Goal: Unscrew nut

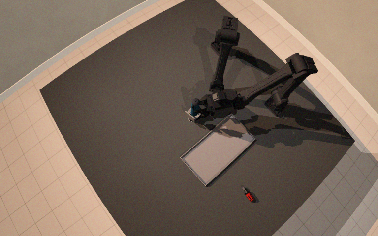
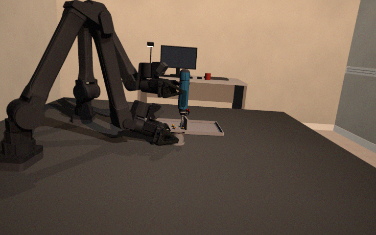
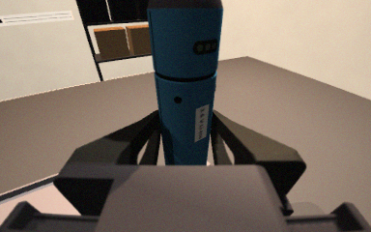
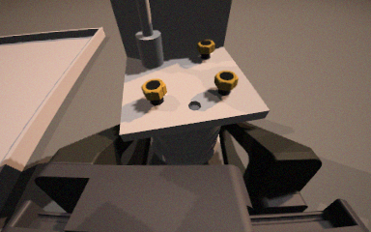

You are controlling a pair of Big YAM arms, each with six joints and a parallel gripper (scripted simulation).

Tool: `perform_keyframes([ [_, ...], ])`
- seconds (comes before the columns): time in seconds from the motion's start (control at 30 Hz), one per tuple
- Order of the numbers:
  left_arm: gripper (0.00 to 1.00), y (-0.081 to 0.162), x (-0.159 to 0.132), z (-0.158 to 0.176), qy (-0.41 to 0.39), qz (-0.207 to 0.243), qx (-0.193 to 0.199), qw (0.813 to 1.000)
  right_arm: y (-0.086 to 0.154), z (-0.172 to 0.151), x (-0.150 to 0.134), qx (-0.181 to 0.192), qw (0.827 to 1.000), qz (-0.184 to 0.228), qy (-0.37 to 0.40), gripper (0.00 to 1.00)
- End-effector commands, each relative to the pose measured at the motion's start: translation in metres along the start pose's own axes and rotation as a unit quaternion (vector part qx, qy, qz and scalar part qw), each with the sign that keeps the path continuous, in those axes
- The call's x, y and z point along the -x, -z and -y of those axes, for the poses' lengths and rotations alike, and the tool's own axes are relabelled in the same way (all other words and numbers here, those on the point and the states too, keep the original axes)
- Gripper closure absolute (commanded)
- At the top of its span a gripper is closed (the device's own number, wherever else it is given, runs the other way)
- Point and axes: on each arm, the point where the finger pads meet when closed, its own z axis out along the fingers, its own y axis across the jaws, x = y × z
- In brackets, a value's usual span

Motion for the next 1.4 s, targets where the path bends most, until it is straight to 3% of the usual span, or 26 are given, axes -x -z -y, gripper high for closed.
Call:
perform_keyframes([
  [0.0,0.58,-0.005,0.029,-0.006,-0.005,0.042,0.005,0.999,-0.003,-0.004,0.010,0.002,1.000,0.009,-0.009,0.41],
  [1.37,0.58,-0.005,0.016,-0.005,-0.006,0.035,0.004,0.999,-0.003,-0.004,0.010,0.002,1.000,0.009,-0.009,0.41],
])
